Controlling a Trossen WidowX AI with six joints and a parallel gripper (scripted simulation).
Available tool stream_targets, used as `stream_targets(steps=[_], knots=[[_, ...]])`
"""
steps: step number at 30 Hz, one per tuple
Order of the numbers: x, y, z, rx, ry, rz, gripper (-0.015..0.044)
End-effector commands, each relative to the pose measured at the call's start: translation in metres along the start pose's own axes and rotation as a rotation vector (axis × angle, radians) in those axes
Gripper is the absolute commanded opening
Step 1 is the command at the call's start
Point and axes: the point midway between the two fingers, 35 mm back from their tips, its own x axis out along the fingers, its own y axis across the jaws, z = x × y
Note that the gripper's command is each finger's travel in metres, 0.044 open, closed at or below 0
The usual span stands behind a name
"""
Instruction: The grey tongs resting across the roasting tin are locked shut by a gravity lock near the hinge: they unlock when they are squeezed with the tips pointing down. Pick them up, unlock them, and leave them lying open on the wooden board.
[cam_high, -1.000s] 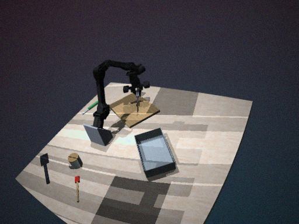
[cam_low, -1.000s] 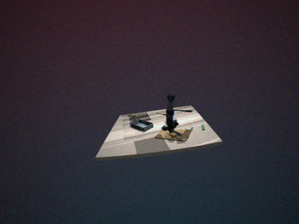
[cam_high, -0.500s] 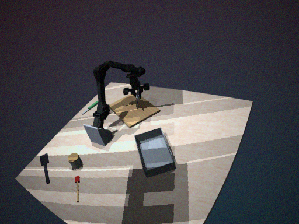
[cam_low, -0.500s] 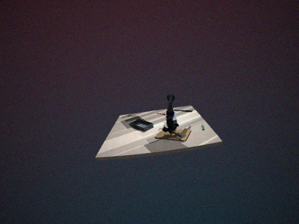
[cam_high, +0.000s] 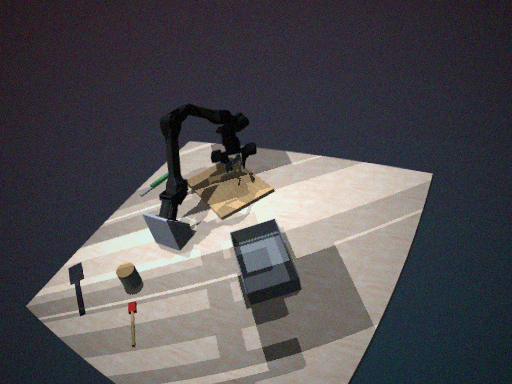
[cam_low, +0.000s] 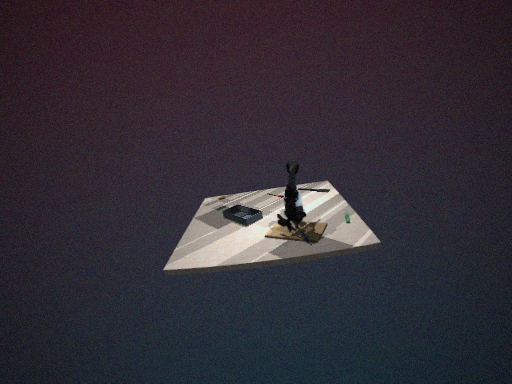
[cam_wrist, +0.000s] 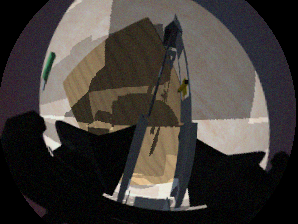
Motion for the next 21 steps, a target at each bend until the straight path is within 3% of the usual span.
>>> stream_targets(steps=[1,5,12,21], knots=[[0.0,0.0,0.0,0.0,0.0,-0.001,0.0349],[0.0,0.0,0.0,0.0,0.0,-0.001,0.044],[-0.004,0.013,0.004,0.01,0.016,0.008,0.044],[-0.036,0.087,0.016,0.043,0.074,0.058,0.044]])
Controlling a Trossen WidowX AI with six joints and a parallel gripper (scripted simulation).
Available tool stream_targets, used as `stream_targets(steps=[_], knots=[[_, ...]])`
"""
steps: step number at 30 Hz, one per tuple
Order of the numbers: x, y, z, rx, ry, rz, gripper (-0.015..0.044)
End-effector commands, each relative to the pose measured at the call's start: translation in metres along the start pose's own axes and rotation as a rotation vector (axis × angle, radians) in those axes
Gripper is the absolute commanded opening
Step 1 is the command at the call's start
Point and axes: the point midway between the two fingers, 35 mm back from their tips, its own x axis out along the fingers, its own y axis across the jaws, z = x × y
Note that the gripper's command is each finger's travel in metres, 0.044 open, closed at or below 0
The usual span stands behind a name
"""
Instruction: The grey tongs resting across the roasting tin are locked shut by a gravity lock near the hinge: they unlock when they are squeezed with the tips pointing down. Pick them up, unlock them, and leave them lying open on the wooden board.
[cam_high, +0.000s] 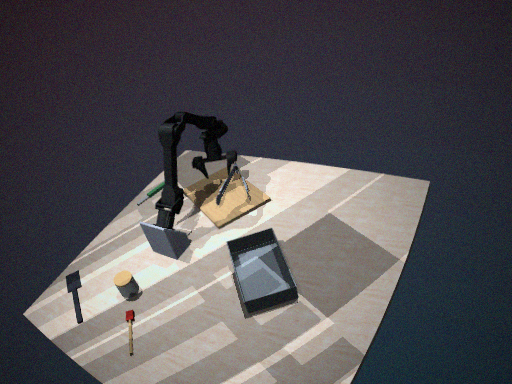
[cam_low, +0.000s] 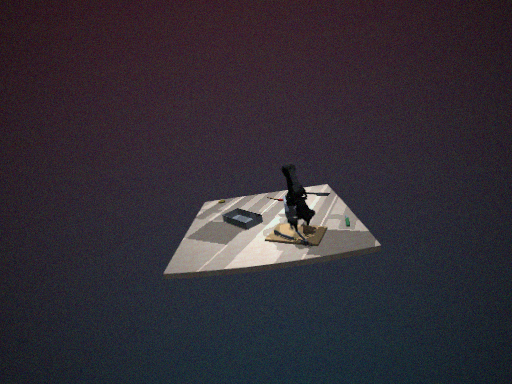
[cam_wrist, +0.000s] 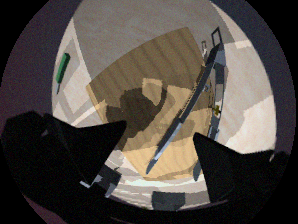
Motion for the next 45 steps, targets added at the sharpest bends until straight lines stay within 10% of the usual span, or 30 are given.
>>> stream_targets(steps=[1,45], knots=[[-0.022,0.03,0.001,0.022,0.004,0.001,0.044],[-0.12,0.083,-0.021,-0.099,-0.065,0.045,0.044]])
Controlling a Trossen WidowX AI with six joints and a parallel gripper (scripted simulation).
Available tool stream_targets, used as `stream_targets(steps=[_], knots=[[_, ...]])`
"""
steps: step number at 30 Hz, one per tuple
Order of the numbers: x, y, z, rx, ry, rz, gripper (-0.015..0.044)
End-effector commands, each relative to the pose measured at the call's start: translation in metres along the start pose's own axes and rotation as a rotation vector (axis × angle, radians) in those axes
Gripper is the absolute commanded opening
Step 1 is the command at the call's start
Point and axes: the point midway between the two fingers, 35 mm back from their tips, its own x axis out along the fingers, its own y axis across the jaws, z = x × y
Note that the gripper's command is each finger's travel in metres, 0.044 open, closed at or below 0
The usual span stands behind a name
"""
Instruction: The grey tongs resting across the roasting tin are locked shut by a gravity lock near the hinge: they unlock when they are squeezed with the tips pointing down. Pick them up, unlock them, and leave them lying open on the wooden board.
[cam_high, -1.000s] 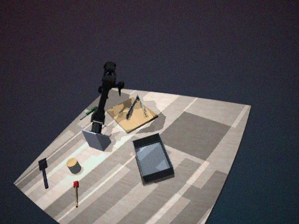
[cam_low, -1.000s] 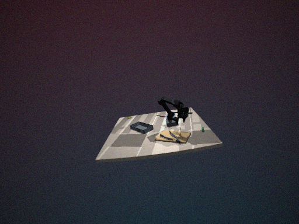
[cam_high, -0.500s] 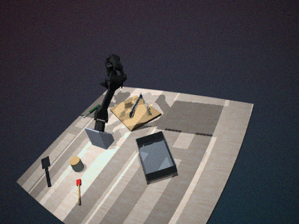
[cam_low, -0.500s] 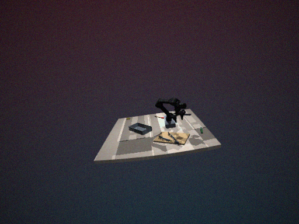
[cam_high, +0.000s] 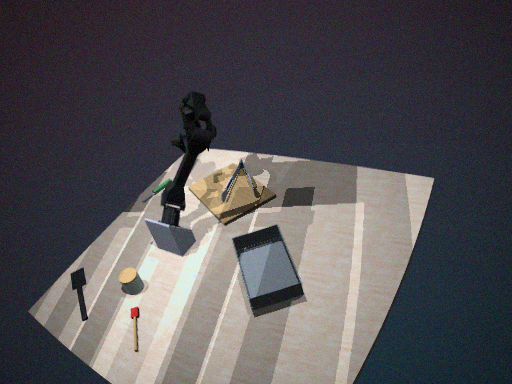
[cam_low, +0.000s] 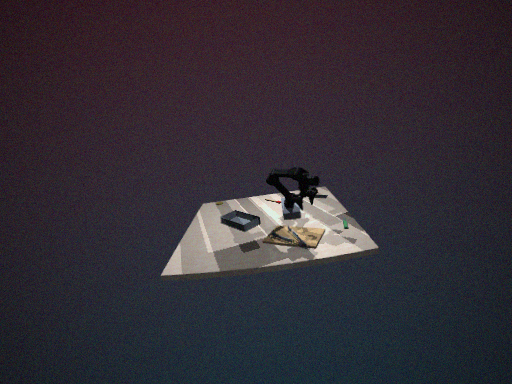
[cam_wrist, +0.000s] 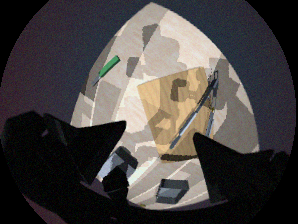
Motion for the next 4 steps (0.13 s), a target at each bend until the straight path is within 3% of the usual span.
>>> stream_targets(steps=[1,4], knots=[[0.0,0.0007,-0.0001,-0.008,0.003,0.004,0.044],[0.0,0.0007,-0.0001,-0.008,0.003,0.004,0.044]])
